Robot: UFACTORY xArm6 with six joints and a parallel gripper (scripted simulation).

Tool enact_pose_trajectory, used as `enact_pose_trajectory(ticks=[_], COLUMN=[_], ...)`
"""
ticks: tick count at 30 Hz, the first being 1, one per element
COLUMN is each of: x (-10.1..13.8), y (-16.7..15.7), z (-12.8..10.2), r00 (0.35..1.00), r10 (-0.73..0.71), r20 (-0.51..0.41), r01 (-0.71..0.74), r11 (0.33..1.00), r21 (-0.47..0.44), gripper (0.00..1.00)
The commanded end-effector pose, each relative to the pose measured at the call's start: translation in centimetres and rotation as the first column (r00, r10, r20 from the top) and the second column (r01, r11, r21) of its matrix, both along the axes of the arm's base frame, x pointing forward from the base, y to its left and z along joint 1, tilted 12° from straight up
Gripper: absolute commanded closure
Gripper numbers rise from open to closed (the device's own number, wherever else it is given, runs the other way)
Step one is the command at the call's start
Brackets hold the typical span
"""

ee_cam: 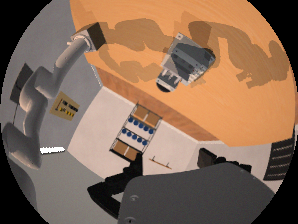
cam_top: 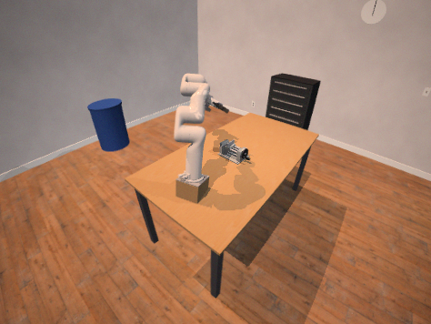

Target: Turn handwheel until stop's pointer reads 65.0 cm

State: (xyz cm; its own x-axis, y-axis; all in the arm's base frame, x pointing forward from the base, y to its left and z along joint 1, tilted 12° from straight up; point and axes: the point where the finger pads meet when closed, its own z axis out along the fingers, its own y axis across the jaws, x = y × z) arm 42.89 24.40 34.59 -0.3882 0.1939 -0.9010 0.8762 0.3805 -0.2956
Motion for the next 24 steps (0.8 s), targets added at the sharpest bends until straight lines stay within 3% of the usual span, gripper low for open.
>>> enact_pose_trajectory(ticks=[1, 3, 6, 9, 11, 16, 18, 19, 20, 21, 23, 24], x=[0.9, 1.3, 1.3, 1.8, 1.8, 2.1, 2.1, 2.1, 2.1, 2.1, 2.1, 2.1], y=[-2.0, -3.2, -3.2, -5.4, -5.4, -8.0, -8.0, -8.8, -8.8, -9.7, -9.7, -10.5], z=[-1.4, -2.4, -2.4, -4.3, -4.3, -6.5, -6.5, -7.3, -7.3, -8.0, -8.0, -8.8], r00=[0.995, 0.986, 0.986, 0.951, 0.951, 0.872, 0.872, 0.831, 0.831, 0.781, 0.781, 0.721], r10=[-0.071, -0.128, -0.128, -0.252, -0.252, -0.427, -0.427, -0.495, -0.495, -0.565, -0.565, -0.637], r20=[0.069, 0.11, 0.11, 0.178, 0.178, 0.24, 0.24, 0.255, 0.255, 0.266, 0.266, 0.273], r01=[0.064, 0.109, 0.109, 0.195, 0.195, 0.296, 0.296, 0.329, 0.329, 0.362, 0.362, 0.391], r11=[0.993, 0.981, 0.981, 0.938, 0.938, 0.849, 0.849, 0.807, 0.807, 0.756, 0.756, 0.699], r21=[0.099, 0.163, 0.163, 0.287, 0.287, 0.437, 0.437, 0.491, 0.491, 0.545, 0.545, 0.599], gripper=[0.0, 0.0, 0.0, 0.0, 0.0, 0.0, 0.0, 0.0, 0.0, 0.0, 0.0, 0.0])
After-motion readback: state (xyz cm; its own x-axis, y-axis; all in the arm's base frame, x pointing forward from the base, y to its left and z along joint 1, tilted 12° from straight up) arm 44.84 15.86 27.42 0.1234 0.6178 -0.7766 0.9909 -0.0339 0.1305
